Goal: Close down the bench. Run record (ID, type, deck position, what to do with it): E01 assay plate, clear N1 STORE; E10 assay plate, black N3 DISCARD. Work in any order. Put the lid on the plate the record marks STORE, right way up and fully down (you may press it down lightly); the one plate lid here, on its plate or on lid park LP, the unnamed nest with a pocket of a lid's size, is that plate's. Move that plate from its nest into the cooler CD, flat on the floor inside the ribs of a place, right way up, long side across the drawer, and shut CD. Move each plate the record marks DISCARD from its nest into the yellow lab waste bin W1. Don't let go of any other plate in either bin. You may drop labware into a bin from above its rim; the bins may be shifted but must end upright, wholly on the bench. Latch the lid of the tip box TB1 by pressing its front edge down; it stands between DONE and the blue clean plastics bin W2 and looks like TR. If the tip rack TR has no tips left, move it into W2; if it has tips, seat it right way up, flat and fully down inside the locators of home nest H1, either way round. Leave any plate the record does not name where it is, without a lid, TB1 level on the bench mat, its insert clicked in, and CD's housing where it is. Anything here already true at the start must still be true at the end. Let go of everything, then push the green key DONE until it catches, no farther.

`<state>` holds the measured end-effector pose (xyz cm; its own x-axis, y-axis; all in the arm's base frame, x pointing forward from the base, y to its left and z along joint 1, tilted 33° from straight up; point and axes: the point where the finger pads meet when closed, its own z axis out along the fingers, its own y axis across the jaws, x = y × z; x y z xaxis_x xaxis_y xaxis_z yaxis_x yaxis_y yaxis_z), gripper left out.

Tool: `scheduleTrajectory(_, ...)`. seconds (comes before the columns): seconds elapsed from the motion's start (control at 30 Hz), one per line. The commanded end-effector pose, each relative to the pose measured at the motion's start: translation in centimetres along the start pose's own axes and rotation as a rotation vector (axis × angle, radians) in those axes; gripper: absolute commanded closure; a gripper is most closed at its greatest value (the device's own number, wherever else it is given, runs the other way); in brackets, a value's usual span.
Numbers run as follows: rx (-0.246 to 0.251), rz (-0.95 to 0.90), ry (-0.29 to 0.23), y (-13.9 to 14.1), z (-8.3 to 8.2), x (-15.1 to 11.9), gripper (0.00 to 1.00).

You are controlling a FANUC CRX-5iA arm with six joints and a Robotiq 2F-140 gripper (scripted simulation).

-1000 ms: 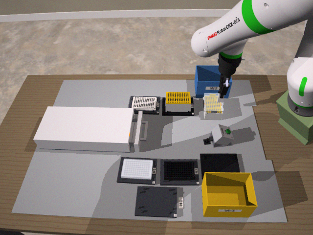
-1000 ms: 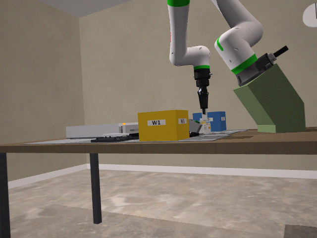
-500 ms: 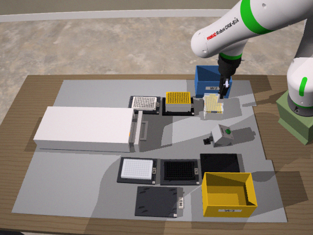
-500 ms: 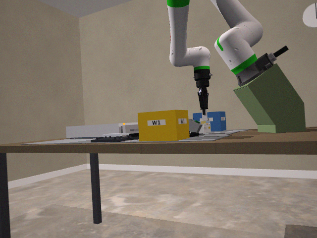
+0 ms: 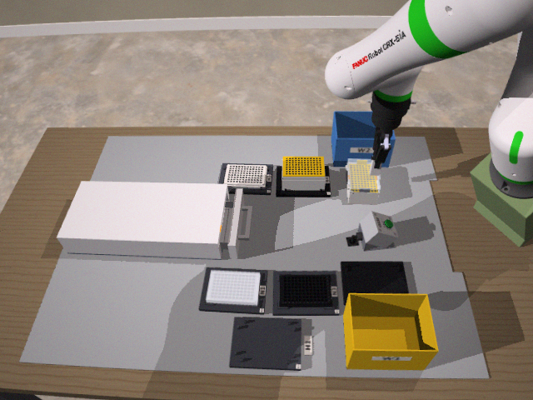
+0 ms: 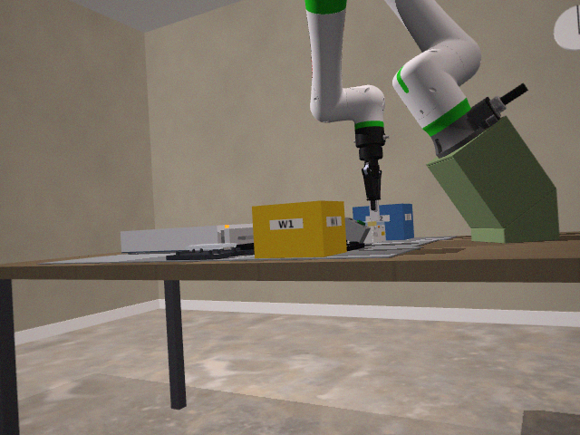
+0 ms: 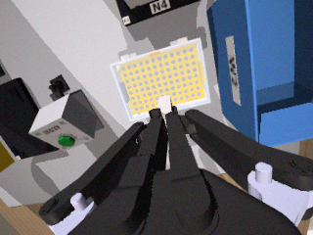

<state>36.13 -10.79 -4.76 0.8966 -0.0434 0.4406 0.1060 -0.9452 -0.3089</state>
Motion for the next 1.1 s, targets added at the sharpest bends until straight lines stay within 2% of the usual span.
scheduleTrajectory(0.0,0.0,0.0,0.0,0.0,0.0,0.0,1.0)
scheduleTrajectory(1.07,0.0,0.0,0.0,0.0,-5.6,0.0,1.0)
